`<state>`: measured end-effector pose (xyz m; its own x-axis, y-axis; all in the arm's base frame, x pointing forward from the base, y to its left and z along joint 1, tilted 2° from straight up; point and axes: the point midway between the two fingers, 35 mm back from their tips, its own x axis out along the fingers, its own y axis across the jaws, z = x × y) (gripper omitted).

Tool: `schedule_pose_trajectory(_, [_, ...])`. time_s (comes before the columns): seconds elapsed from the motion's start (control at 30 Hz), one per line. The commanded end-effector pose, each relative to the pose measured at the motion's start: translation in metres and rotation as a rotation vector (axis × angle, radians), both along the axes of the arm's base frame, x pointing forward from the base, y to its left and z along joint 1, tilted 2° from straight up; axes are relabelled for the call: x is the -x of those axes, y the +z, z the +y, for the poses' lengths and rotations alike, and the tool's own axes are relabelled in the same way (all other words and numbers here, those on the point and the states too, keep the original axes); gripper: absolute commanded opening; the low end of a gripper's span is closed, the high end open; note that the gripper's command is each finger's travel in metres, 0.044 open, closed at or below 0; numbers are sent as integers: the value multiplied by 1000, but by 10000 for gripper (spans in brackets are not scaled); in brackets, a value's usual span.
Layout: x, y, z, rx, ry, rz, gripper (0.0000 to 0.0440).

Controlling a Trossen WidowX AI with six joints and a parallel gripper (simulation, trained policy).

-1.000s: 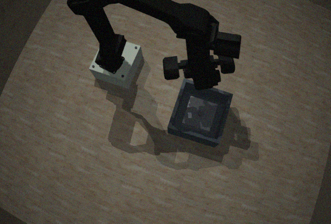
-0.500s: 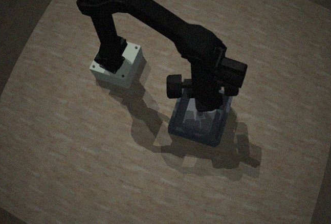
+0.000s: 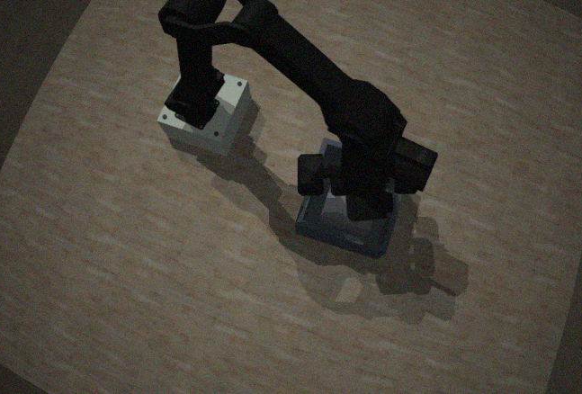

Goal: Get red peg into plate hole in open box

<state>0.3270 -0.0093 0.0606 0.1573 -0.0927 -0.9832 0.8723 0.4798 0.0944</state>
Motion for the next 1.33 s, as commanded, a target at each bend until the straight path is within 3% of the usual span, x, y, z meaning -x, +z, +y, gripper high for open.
schedule_pose_trajectory(0.0, [-1, -13, -2, -1, 16, 31, 121])
schedule_pose_trajectory(0.07, [0, -17, -4, 4, 30, 53, 148])
schedule_pose_trajectory(0.2, [-7, -20, -7, 5, 30, 59, 153])
schedule_pose_trajectory(0.63, [-45, -13, -29, 21, 42, 3, 437])
schedule_pose_trajectory(1.03, [-78, 5, -63, 73, -2, -118, 440])
schedule_pose_trajectory(1.3, [-78, 6, -64, 75, -3, -121, 440])
